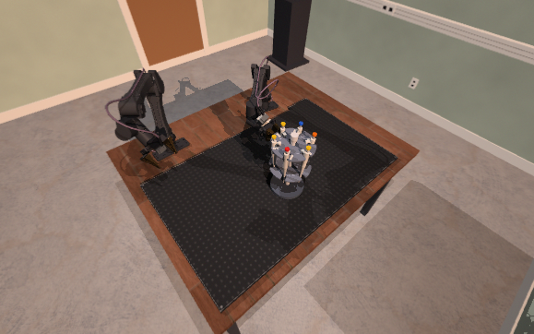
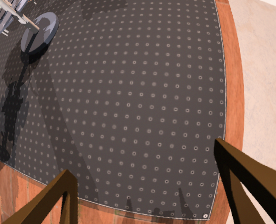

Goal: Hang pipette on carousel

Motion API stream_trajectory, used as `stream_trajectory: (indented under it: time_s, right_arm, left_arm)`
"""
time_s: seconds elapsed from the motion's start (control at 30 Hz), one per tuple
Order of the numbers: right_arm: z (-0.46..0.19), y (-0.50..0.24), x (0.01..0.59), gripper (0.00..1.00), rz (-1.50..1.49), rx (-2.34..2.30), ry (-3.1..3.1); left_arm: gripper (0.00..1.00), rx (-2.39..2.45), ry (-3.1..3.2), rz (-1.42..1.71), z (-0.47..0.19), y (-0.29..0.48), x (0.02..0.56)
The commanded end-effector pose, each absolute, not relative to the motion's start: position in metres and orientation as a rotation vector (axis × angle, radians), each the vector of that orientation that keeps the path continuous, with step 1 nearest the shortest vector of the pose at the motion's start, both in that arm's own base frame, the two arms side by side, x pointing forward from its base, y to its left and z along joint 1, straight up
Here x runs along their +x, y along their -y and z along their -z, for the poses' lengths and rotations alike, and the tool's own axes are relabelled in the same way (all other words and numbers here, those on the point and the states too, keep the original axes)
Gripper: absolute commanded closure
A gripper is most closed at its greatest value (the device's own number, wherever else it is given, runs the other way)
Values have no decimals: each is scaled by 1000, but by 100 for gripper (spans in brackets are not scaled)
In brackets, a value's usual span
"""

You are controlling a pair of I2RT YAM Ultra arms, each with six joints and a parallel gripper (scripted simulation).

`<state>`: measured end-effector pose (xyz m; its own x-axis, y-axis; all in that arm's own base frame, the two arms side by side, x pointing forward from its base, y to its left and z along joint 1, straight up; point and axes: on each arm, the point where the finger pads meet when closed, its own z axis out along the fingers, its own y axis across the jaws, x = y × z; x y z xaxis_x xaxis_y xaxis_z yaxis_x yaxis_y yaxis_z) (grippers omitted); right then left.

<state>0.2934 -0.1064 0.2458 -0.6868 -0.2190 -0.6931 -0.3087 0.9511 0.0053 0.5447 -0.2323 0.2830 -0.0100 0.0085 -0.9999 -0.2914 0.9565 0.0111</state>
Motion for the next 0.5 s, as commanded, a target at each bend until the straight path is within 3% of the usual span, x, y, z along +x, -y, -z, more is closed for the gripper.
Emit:
stream_trajectory:
  time_s: [0.0, 0.47]
  right_arm:
    - [-253, 109, 297, 0, -147, -379, -2324]
    - [-253, 109, 297, 0, -147, -379, -2324]
  left_arm:
    - [88, -320, -1520, -264, -317, 211, 542]
    - [88, -324, -1516, -260, -318, 211, 542]
